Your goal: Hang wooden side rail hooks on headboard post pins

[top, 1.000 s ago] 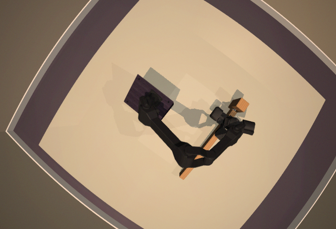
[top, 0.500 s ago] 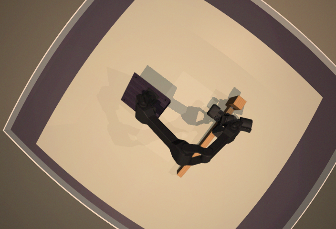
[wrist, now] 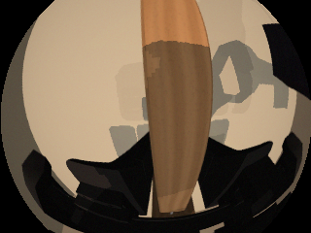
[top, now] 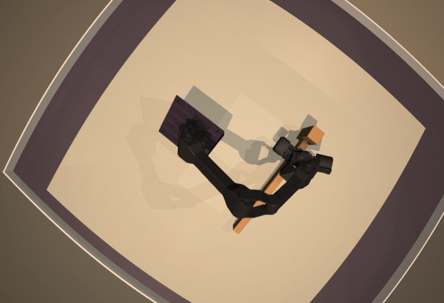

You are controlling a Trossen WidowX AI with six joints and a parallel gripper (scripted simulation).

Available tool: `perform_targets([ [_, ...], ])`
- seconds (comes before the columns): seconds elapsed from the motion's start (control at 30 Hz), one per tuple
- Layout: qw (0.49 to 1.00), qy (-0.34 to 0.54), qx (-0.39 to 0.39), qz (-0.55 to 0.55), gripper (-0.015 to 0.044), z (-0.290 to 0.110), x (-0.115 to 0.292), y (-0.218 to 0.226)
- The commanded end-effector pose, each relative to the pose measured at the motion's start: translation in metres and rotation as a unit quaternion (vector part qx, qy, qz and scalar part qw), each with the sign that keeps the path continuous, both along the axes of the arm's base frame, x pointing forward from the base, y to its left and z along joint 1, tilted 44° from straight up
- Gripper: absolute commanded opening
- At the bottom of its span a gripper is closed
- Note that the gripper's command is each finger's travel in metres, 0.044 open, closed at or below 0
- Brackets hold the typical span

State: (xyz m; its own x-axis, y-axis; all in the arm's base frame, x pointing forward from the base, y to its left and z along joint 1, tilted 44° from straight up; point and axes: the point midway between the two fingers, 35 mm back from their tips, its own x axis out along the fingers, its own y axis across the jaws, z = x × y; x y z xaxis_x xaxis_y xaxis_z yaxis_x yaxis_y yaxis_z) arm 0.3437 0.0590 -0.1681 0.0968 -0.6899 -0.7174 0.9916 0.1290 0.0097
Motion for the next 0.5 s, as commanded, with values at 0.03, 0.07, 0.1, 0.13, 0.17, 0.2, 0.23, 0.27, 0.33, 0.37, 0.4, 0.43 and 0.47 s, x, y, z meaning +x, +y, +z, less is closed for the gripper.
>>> perform_targets([
  [0.03, 1.0, -0.003, 0.005, 0.004, 0.0, -0.0001, 0.0009, 0.007],
  [0.07, 1.0, -0.003, 0.005, 0.004, 0.0, -0.0003, 0.0008, 0.007],
  [0.1, 1.0, -0.003, 0.005, 0.004, 0.0, -0.0004, 0.0007, 0.007],
  [0.13, 1.0, -0.003, 0.005, 0.004, 0.0, -0.0005, 0.0005, 0.007],
  [0.17, 1.0, -0.003, 0.005, 0.004, 0.0, -0.0006, 0.0006, 0.007],
  [0.2, 1.0, -0.003, 0.005, 0.004, 0.0, -0.0007, 0.0006, 0.0069],
  [0.23, 1.0, -0.003, 0.005, 0.004, 0.0, -0.0008, 0.0006, 0.0068],
  [0.27, 1.0, -0.003, 0.005, 0.004, 0.0, -0.0009, 0.0006, 0.0067],
  [0.33, 1.0, -0.003, 0.005, 0.004, 0.0, -0.0011, 0.0006, 0.0065],
  [0.37, 1.0, -0.003, 0.005, 0.004, 0.0, -0.0013, 0.0006, 0.0063],
  [0.4, 1.0, -0.003, 0.005, 0.004, 0.0, -0.0014, 0.0007, 0.0062],
  [0.43, 1.0, -0.003, 0.005, 0.004, 0.0, -0.0015, 0.0007, 0.0061],
  [0.47, 1.0, -0.003, 0.005, 0.004, 0.0, -0.0016, 0.0007, 0.006],
])
